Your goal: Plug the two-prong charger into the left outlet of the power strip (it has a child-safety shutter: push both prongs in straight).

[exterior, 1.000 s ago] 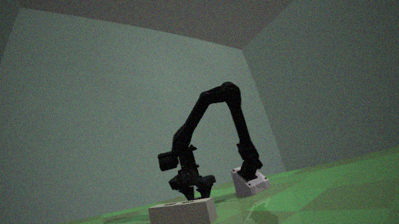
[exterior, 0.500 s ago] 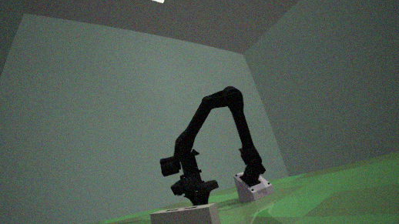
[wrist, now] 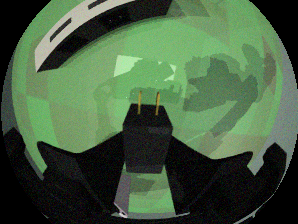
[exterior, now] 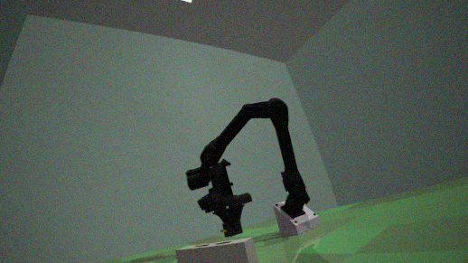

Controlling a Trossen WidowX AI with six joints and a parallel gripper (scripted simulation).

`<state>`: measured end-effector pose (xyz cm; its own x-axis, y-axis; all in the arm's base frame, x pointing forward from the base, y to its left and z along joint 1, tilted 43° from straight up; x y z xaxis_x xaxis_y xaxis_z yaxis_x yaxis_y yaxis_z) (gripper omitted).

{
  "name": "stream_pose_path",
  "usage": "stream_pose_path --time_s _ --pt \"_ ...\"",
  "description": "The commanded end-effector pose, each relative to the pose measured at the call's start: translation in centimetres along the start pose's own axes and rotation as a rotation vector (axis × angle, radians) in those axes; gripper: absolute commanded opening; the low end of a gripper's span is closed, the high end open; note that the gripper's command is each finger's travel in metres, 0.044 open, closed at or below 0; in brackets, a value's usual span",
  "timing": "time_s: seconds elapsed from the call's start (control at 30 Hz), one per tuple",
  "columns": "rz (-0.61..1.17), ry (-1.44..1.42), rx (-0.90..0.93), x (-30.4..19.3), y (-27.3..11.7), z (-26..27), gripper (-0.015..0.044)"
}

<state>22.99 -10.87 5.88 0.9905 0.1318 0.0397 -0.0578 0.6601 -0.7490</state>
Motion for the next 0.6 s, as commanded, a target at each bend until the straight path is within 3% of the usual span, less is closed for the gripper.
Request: stream_pose_path --time_s 0.0,0.57 --pt "0.003 -0.014 -0.004 0.0 -0.3 0.2 0.0" --pt "0.004 -0.19 -0.022 0.6 1.7 3.2 0.0"
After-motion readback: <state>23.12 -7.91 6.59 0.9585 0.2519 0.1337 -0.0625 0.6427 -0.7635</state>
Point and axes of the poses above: the point midway between the two fingers, 35 mm back from their tips, its own y axis out along the fingers, its own z axis across the jaws, x = y × z, the point moved 9 cm from there along -y, back along the fingers, and after that the axes turned 1 degree about y, right-handed, at the moved point
